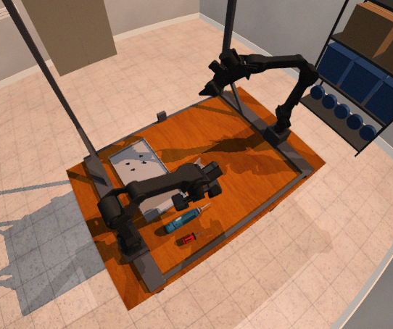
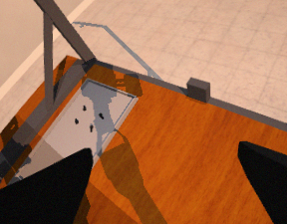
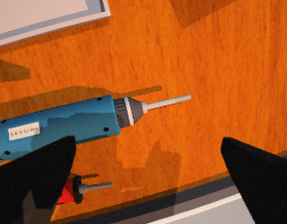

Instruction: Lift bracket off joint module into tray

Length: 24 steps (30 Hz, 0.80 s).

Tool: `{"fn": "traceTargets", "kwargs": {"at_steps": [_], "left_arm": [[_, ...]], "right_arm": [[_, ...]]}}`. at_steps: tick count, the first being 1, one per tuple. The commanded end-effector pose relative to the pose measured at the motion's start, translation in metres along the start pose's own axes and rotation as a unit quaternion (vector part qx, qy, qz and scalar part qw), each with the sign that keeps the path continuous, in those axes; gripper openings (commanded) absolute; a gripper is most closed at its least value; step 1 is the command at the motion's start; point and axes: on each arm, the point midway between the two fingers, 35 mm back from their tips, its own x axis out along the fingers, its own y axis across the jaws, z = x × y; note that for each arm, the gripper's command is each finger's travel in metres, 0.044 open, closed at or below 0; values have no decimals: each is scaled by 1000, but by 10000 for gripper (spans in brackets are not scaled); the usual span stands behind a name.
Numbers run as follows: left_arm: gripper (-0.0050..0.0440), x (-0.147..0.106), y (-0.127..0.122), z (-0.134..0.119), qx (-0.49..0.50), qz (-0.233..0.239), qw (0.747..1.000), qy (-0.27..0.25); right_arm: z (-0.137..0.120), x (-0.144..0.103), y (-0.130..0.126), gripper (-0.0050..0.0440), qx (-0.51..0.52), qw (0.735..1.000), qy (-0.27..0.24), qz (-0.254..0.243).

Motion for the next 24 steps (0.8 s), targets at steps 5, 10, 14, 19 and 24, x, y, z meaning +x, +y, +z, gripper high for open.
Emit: {"fn": "traceTargets", "kwargs": {"at_steps": [5,10,14,19,24], "left_arm": [[440,-83,53,-40,-134,106,985,-5],[440,-109,64,-60,-186,144,972,-5],[440,-144,74,-90,-256,201,946,-5],[440,-176,75,-120,-323,255,912,-11],[440,-190,74,-134,-352,279,893,-16]], "right_arm": [[43,-21,-33,440,181,982,-30,-37],[60,-28,-42,440,255,965,-48,-43],[85,-38,-53,440,355,931,-75,-45],[113,-49,-62,440,452,885,-105,-41],[128,-55,-66,440,502,855,-121,-35]]}}
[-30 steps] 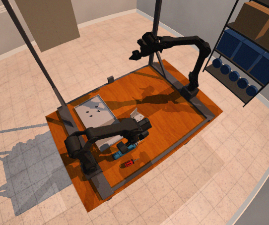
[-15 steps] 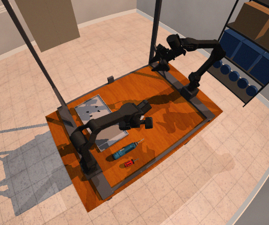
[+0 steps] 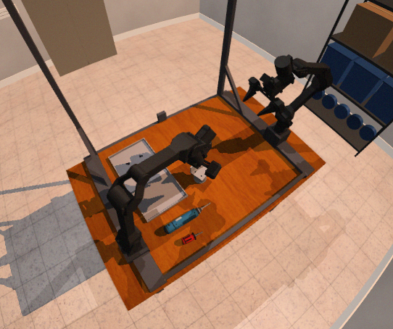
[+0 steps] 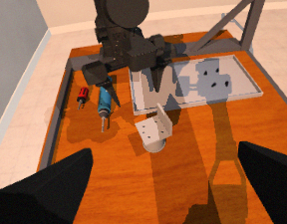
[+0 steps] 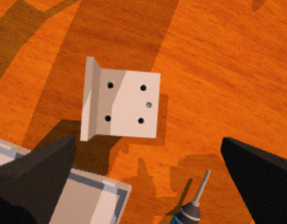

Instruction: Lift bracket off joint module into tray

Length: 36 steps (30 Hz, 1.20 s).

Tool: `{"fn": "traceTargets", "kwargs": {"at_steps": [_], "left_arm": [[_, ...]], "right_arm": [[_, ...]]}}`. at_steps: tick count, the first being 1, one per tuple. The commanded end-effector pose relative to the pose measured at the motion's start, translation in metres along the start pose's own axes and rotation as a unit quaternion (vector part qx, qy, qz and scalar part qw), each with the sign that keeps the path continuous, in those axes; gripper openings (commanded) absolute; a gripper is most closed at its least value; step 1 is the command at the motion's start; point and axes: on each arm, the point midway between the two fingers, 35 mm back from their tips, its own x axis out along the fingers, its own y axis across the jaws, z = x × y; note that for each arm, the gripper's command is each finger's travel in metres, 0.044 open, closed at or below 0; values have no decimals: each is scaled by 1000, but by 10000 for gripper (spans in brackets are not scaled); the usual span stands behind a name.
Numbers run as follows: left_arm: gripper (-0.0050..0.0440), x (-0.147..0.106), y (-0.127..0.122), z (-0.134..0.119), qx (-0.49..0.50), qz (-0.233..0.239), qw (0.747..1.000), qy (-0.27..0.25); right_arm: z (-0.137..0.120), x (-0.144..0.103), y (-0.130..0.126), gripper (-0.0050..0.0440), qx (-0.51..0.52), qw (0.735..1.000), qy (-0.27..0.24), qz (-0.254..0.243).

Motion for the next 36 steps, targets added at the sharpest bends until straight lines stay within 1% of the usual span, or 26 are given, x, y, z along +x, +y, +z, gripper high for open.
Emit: {"fn": "traceTargets", "kwargs": {"at_steps": [1,9,14,17,19,22,29,34,36], "left_arm": [[440,-8,10,-4,-22,16,1000,-6],[440,-8,10,-1,-21,17,1000,-6],[440,-8,10,-1,-21,17,1000,-6],[440,-8,10,-1,-21,17,1000,-6],[440,-8,10,-1,-21,17,1000,-6],[440,-8,10,-1,-21,17,1000,-6],[440,-8,10,-1,-21,17,1000,-6],[440,-8,10,-1,-21,17,1000,-6],[440,-8,10,-1,-21,17,1000,-6]], "right_arm": [[13,-7,6,440,36,999,-15,2],[16,-8,7,440,49,999,-18,3],[13,-9,7,440,47,999,-17,3],[16,-6,9,368,48,999,-12,4],[16,-6,9,368,48,999,-12,4],[19,-3,12,296,47,999,3,6],[30,11,26,130,41,997,68,11],[34,23,38,130,36,992,119,14],[34,23,38,130,36,992,119,14]]}}
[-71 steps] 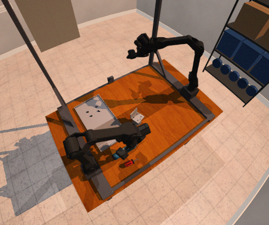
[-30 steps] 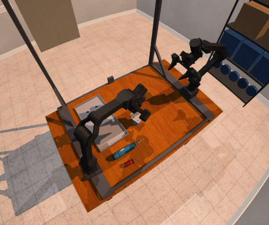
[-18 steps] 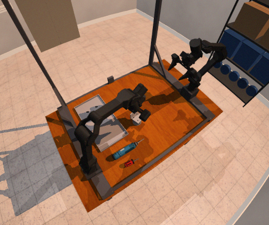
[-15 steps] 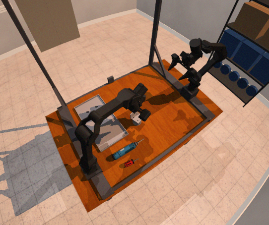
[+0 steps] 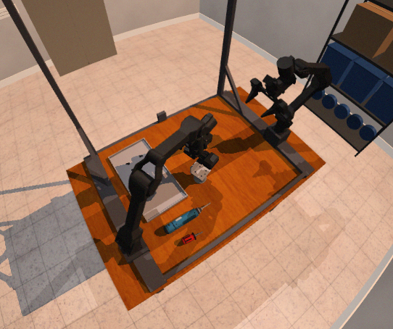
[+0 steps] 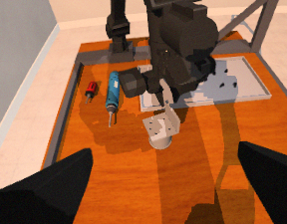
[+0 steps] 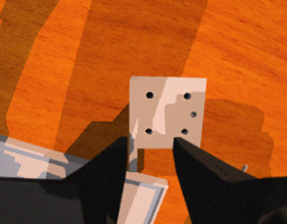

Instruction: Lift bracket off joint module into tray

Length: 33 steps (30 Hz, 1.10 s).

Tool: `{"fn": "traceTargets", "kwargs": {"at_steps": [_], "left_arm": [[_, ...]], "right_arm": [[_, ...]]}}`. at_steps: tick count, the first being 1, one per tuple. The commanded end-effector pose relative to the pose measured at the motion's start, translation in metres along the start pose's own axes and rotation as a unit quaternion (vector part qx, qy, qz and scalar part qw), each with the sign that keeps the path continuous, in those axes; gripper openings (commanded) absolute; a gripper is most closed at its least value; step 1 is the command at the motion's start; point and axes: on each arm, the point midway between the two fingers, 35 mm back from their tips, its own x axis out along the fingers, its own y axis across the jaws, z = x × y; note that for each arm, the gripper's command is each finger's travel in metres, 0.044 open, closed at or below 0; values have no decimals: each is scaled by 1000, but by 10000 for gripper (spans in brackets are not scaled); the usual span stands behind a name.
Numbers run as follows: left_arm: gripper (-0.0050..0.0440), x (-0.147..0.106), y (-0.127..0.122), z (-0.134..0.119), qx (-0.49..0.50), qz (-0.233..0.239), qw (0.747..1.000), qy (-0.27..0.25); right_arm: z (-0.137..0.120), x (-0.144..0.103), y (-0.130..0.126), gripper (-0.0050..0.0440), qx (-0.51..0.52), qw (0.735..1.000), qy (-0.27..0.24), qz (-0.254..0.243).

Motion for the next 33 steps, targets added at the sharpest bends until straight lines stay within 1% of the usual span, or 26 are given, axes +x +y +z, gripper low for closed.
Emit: {"fn": "traceTargets", "kwargs": {"at_steps": [1,5,11,12,13,15,18,20,29,33], "left_arm": [[440,-3,0,4,-2,-1,1000,-7],[440,-3,0,4,-2,-1,1000,-7],[440,-3,0,4,-2,-1,1000,-7],[440,-3,0,4,-2,-1,1000,-7],[440,-3,0,4,-2,-1,1000,-7],[440,-3,0,4,-2,-1,1000,-7],[440,-3,0,4,-2,-1,1000,-7],[440,-3,0,4,-2,-1,1000,-7],[440,-3,0,4,-2,-1,1000,-7],[440,-3,0,4,-2,-1,1000,-7]], "right_arm": [[6,-6,5,130,0,1000,14,-2],[7,-1,10,130,-2,999,36,-3],[7,1,11,130,-3,999,44,-3],[5,6,10,130,-3,999,50,-3],[5,0,10,130,-2,999,42,-3],[3,8,10,130,-2,999,46,-3],[3,12,10,130,-2,999,46,-3],[3,10,10,130,-2,999,38,-3],[0,39,10,130,-2,999,40,-3],[0,45,10,130,-2,999,42,-3]]}}
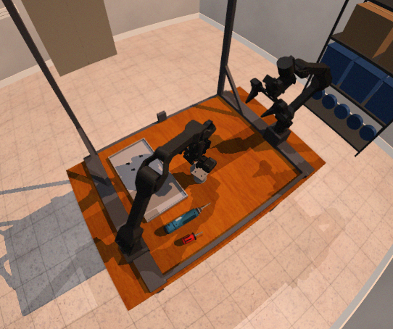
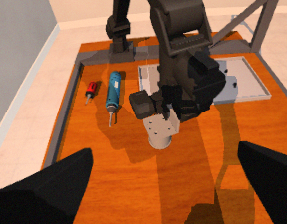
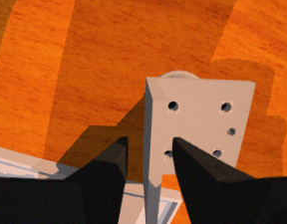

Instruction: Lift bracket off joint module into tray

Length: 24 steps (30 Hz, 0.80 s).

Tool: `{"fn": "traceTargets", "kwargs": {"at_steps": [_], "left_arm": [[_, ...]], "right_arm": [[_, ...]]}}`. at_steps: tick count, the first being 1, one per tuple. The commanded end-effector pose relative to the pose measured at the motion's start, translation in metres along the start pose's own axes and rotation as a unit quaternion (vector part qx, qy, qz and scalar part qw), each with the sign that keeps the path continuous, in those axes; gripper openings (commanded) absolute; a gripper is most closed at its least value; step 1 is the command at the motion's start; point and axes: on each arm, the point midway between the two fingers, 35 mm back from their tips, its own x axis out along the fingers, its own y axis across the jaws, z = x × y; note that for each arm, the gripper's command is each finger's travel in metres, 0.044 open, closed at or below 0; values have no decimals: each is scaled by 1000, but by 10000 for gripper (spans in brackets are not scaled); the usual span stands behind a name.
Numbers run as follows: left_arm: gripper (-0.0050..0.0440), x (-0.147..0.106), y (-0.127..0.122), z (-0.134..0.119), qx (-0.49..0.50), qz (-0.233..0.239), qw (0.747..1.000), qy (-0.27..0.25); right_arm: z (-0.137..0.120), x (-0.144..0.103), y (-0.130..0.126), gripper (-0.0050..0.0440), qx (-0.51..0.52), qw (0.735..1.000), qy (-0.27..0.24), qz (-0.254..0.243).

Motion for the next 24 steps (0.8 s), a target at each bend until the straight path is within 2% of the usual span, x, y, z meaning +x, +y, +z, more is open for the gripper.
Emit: {"fn": "traceTargets", "kwargs": {"at_steps": [1,4,5,7,8,10,11,13,14,18,19,21,22,24], "left_arm": [[440,-3,0,4,-2,-1,1000,-7],[440,-3,0,4,-2,-1,1000,-7],[440,-3,0,4,-2,-1,1000,-7],[440,-3,0,4,-2,-1,1000,-7],[440,-3,0,4,-2,-1,1000,-7],[440,-3,0,4,-2,-1,1000,-7],[440,-3,0,4,-2,-1,1000,-7],[440,-3,0,4,-2,-1,1000,-7],[440,-3,0,4,-2,-1,1000,-7],[440,-3,0,4,-2,-1,1000,-7],[440,-3,0,4,-2,-1,1000,-7],[440,-3,0,4,-2,-1,1000,-7],[440,-3,0,4,-2,-1,1000,-7],[440,-3,0,4,-2,-1,1000,-7]], "right_arm": [[2,-11,0,130,1,1000,-19,0],[1,-4,0,130,1,1000,-15,-1],[1,-4,0,111,1,1000,-15,-1],[1,-4,0,111,1,1000,-15,-1],[3,-5,0,91,1,1000,-17,-1],[4,-7,0,91,1,1000,-20,0],[4,-7,0,71,1,1000,-20,0],[4,-7,0,71,1,1000,-20,0],[4,-7,0,51,1,1000,-20,0],[4,-7,0,51,1,1000,-20,0],[4,-7,0,31,1,1000,-20,0],[4,-7,0,31,1,1000,-20,0],[4,-7,0,11,1,1000,-20,0],[4,-7,0,11,1,1000,-20,0]]}}
